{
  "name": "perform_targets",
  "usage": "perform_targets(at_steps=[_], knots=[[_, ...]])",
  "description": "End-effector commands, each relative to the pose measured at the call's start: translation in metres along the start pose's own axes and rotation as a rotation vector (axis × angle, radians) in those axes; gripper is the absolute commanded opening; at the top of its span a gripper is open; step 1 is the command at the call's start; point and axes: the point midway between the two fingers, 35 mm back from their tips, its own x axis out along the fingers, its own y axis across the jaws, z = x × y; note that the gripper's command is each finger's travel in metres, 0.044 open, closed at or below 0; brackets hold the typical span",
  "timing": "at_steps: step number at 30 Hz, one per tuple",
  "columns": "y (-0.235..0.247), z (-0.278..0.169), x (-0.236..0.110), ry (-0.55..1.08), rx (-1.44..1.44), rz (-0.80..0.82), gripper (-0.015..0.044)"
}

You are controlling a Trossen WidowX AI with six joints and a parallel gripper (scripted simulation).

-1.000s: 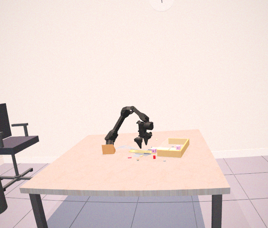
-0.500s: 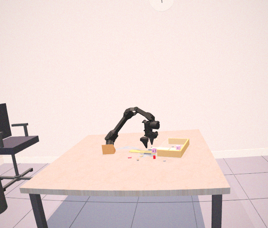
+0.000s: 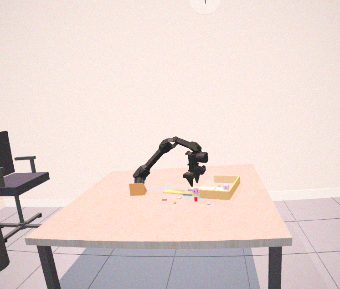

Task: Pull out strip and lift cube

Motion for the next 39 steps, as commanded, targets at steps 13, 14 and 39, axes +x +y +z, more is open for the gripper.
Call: perform_targets(at_steps=[13, 14, 39], knots=[[0.002, 0.003, 0.024, -0.007, -0.003, 0.003, 0.0250], [0.002, 0.003, 0.026, -0.007, -0.003, 0.003, 0.0250], [0.003, 0.003, 0.049, -0.008, -0.010, 0.001, 0.0132]])
